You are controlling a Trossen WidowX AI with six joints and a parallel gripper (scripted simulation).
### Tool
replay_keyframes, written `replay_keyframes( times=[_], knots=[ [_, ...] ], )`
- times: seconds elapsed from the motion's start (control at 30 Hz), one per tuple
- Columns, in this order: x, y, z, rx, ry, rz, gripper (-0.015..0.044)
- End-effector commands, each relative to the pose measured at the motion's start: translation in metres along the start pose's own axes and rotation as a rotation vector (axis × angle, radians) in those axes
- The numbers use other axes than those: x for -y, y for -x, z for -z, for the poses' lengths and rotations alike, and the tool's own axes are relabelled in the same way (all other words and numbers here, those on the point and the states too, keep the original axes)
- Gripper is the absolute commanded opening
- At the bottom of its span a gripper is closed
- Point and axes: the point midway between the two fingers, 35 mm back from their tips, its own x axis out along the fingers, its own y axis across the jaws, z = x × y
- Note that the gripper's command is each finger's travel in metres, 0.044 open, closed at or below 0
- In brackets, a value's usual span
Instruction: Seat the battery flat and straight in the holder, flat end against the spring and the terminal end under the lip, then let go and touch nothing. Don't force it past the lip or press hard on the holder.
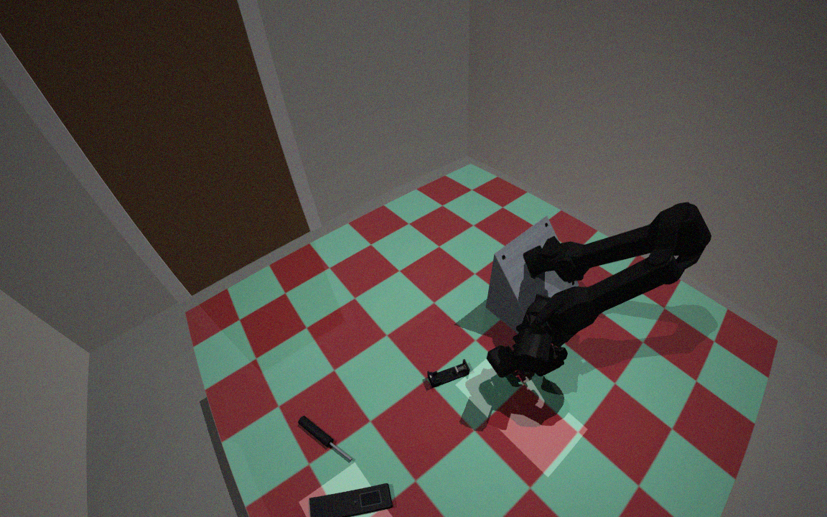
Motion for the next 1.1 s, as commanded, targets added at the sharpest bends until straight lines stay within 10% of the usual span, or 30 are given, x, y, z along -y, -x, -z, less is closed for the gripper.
replay_keyframes(
  times=[0.0, 0.3, 1.07],
  knots=[
    [-0.001, -0.004, 0.002, -0.004, -0.005, -0.001, 0.0195],
    [-0.001, -0.004, 0.002, -0.004, -0.005, -0.001, 0.0059],
    [0.018, 0.051, 0.0, -0.011, -0.194, 0.005, 0.0059]
  ],
)
